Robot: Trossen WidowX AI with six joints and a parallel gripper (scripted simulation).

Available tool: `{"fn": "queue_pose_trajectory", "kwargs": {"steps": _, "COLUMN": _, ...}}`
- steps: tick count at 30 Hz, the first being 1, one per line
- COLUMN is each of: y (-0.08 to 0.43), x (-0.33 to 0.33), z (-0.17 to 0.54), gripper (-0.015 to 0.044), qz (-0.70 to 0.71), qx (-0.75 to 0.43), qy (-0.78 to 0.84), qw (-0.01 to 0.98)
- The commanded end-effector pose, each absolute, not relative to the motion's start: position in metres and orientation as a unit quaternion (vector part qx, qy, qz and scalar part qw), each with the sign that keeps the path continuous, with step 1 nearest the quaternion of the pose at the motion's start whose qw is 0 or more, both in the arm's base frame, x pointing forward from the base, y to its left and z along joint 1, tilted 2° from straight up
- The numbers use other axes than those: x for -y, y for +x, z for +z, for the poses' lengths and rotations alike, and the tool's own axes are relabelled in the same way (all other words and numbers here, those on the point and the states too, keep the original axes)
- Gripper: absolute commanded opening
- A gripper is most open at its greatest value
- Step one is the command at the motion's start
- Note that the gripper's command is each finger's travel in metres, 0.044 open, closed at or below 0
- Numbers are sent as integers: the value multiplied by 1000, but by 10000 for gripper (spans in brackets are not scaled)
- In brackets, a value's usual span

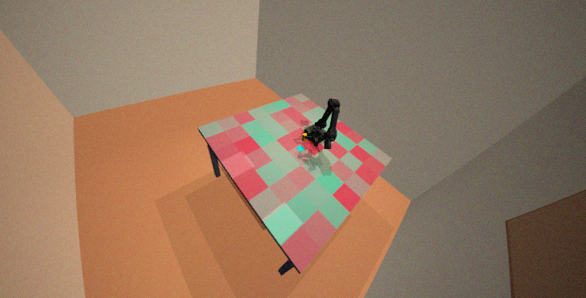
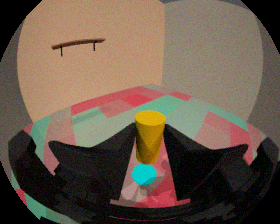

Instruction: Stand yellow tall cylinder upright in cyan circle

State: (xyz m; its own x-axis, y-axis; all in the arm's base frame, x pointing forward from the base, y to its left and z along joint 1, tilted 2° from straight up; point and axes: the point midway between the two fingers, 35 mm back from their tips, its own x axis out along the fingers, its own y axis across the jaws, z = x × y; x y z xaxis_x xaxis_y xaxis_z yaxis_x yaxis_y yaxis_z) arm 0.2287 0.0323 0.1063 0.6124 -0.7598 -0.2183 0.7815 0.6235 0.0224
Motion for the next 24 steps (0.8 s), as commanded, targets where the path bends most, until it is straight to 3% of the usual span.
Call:
{"fn": "queue_pose_trajectory", "kwargs": {"steps": 1, "y": 230, "x": -34, "z": 99, "gripper": 105, "qz": -429, "qx": -91, "qy": 58, "qw": 897}}
{"fn": "queue_pose_trajectory", "kwargs": {"steps": 24, "y": 228, "x": -36, "z": 19, "gripper": 105, "qz": -429, "qx": -91, "qy": 57, "qw": 897}}
